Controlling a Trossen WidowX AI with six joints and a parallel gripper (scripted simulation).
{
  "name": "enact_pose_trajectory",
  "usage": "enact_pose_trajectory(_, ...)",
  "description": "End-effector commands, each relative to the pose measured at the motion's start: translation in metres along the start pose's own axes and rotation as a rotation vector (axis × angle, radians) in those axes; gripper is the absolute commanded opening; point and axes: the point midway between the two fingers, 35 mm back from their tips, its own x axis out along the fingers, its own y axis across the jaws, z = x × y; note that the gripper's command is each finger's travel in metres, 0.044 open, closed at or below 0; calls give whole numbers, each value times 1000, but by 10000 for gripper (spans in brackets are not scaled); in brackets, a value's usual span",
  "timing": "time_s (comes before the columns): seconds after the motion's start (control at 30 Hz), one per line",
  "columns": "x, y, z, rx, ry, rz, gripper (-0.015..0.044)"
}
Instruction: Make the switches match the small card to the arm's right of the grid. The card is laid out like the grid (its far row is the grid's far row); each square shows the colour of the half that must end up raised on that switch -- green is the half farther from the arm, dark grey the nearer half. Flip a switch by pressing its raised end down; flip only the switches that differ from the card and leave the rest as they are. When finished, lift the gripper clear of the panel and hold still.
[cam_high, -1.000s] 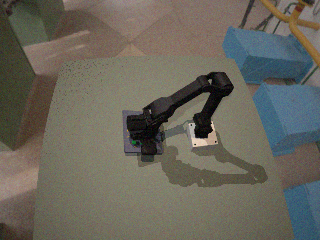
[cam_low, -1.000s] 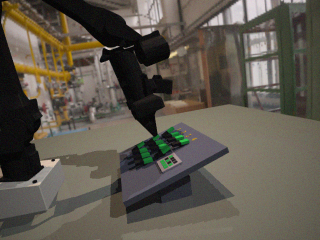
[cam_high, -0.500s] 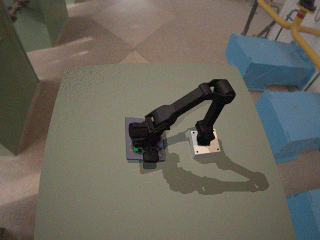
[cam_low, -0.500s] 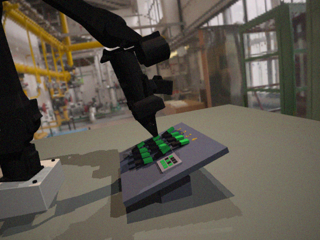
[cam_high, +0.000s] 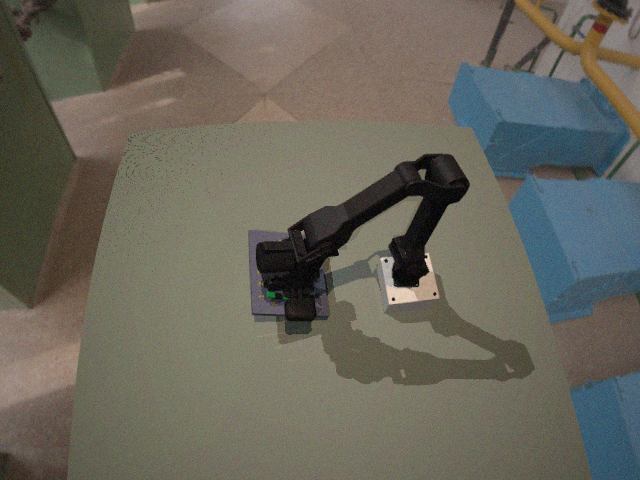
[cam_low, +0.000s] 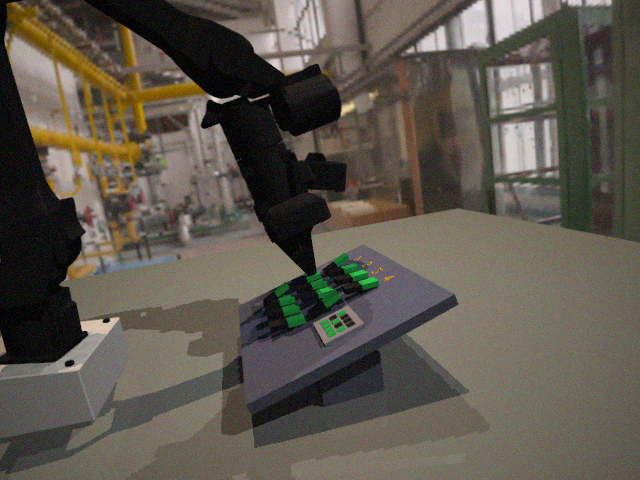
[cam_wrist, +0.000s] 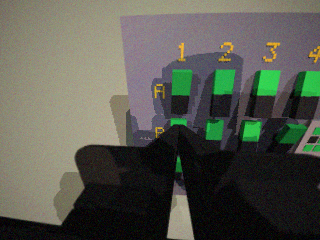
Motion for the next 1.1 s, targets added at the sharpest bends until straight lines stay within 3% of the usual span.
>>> enact_pose_trajectory(0.0,-3,0,0,0,-1,0,0)
enact_pose_trajectory(0.2,-64,0,-2,0,-25,0,0)
enact_pose_trajectory(0.6,-64,-31,-21,-1,-24,-3,0)
enact_pose_trajectory(0.77,-31,-32,-21,-1,-49,-3,0)
enact_pose_trajectory(1.07,-19,-32,-21,-1,-51,-3,0)
